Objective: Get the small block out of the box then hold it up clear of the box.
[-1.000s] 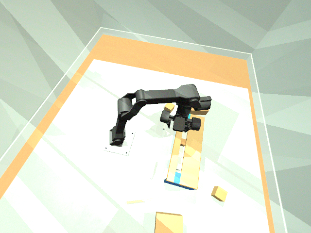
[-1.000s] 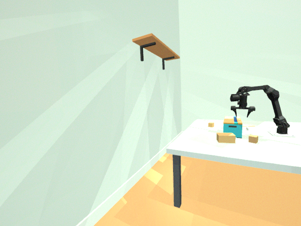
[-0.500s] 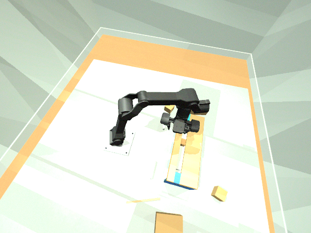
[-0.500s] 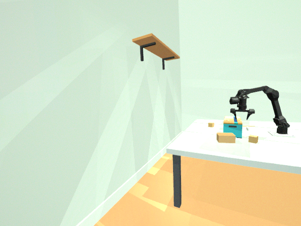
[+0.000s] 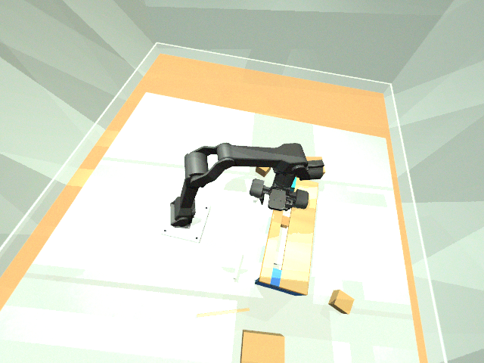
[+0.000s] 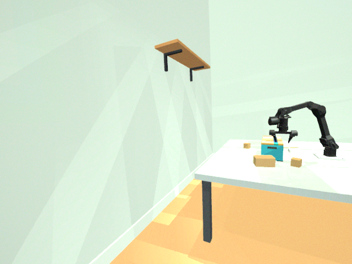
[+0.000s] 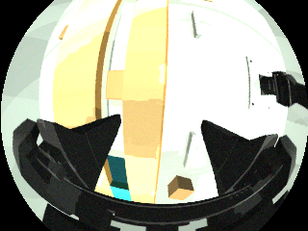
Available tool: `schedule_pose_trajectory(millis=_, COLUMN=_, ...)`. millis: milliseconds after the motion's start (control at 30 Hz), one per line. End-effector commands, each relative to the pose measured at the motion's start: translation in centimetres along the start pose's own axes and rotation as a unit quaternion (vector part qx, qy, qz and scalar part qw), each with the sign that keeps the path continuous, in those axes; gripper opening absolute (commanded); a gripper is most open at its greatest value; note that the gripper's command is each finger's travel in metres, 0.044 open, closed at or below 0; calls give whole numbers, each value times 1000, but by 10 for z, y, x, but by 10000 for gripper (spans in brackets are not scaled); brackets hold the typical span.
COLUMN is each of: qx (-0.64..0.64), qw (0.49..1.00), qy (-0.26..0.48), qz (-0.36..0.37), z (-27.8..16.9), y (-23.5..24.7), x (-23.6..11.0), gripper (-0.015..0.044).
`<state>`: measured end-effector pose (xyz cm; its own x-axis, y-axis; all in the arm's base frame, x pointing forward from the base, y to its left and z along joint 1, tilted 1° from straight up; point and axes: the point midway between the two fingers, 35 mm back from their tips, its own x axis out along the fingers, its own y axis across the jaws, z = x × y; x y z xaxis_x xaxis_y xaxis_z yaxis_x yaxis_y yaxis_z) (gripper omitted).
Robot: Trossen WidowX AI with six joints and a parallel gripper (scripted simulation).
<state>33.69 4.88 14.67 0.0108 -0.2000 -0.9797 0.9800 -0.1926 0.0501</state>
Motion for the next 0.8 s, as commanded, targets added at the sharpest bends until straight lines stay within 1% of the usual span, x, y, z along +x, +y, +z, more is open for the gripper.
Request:
schedule_pose_trajectory(millis=0, qx=-2, qw=1000, qy=-3, qz=-4, z=-2, y=-1, x=9, gripper=400)
schedule_pose_trajectory(millis=400, qx=-3, qw=1000, qy=-3, qz=-6, z=-6, y=-3, x=27, gripper=400)
schedule_pose_trajectory(millis=600, qx=-2, qw=1000, qy=-2, qz=-4, z=-4, y=-2, x=23, gripper=400)
schedule_pose_trajectory(millis=767, qx=-2, qw=1000, qy=-3, qz=-4, z=9, y=-2, x=27, gripper=400)
